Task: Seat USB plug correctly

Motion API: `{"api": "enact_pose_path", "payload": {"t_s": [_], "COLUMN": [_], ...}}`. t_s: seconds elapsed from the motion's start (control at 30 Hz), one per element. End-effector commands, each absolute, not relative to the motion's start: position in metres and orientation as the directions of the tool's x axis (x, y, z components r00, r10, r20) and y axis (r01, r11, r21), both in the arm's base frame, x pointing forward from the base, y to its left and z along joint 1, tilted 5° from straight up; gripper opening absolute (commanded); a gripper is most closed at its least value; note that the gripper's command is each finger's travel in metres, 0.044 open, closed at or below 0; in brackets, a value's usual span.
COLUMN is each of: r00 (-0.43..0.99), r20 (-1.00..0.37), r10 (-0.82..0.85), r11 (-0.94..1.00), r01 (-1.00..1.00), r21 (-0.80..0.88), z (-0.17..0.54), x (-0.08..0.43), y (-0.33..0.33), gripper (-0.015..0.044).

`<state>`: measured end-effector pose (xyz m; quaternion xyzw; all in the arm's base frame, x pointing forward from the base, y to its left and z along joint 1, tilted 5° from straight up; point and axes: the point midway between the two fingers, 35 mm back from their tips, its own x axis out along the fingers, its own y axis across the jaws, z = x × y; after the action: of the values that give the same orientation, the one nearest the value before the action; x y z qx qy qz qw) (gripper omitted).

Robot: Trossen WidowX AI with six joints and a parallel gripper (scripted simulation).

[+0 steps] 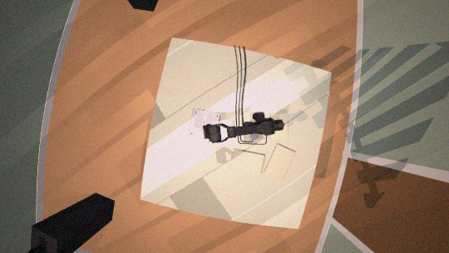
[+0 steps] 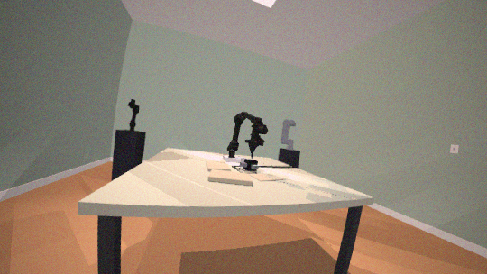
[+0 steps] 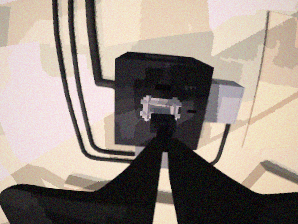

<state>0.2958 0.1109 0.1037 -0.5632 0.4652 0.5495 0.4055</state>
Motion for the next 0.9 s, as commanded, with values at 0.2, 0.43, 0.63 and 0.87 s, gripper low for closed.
{"api": "enact_pose_path", "payload": {"t_s": [0.2,0.43,0.63,0.87], "r00": [-0.035,-0.034,-0.034,-0.034], "r20": [-0.995,-0.995,-0.995,-0.995], "r10": [-0.089,-0.092,-0.095,-0.095], "r11": [-0.229,-0.227,-0.225,-0.225], "r01": [-0.972,-0.972,-0.973,-0.973], "r21": [0.054,0.054,0.054,0.054], "z": [0.1013,0.1005,0.0998,0.0990], "x": [0.2962,0.2962,0.2962,0.2962], "y": [0.1098,0.1093,0.1089,0.1089], "gripper": [0.0000,0.0000,0.0000,0.0000]}}
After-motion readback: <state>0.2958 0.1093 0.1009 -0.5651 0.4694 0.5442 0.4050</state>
